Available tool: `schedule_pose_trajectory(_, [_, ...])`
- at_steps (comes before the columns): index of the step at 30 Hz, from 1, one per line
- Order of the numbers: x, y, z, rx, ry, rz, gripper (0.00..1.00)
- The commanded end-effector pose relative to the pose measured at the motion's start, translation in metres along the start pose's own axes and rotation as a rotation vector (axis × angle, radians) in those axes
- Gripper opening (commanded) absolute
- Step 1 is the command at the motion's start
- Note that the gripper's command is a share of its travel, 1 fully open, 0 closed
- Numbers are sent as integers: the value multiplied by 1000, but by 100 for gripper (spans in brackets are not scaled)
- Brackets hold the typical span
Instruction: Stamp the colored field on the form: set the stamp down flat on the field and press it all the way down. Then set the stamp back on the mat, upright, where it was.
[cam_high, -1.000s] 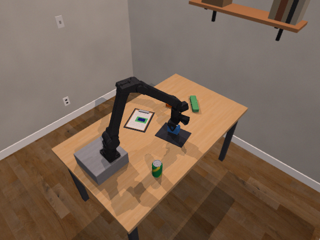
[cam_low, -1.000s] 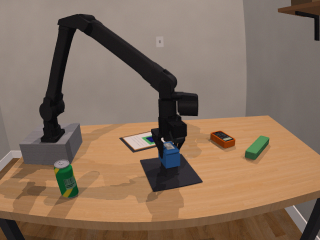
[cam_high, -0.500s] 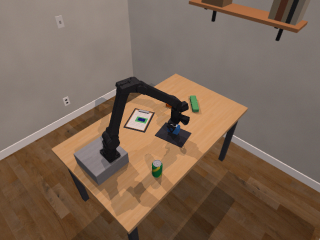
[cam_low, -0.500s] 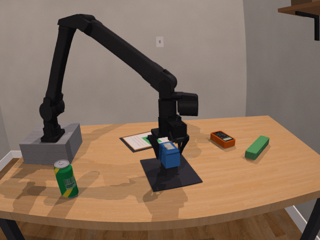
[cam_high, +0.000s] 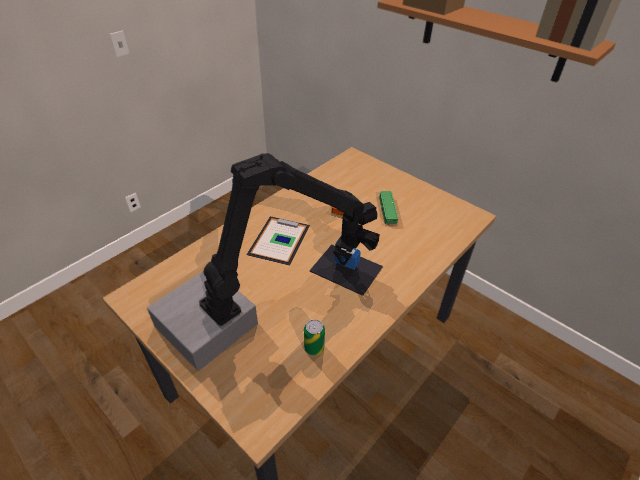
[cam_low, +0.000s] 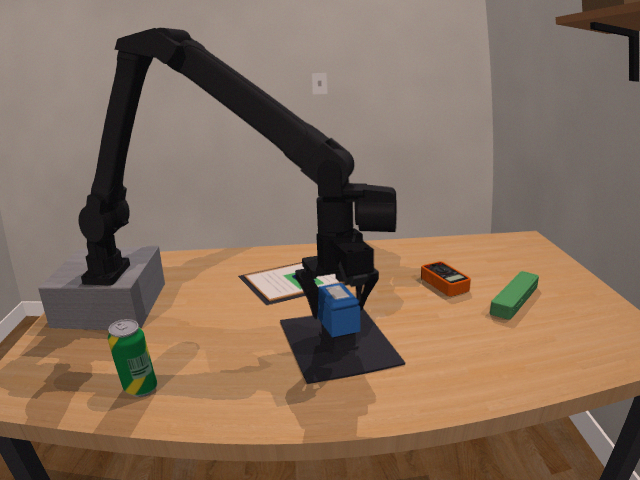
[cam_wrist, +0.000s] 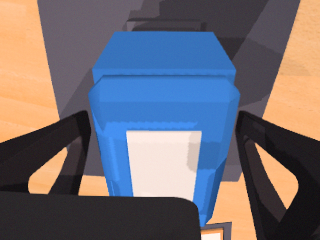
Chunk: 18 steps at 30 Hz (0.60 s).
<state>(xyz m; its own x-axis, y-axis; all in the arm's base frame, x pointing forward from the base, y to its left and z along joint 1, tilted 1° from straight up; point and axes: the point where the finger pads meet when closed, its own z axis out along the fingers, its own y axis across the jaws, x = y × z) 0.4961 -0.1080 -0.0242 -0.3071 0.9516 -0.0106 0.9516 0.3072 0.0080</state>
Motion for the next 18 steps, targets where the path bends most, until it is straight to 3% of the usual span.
schedule_pose_trajectory(1, [-2, 9, -10, -27, -13, -8, 86])
schedule_pose_trajectory(12, [-3, 9, -15, -30, -15, -8, 86])
schedule_pose_trajectory(14, [-10, 22, -41, -59, -31, -8, 86])
schedule_pose_trajectory(18, [-8, 21, -99, -62, -33, -8, 86])
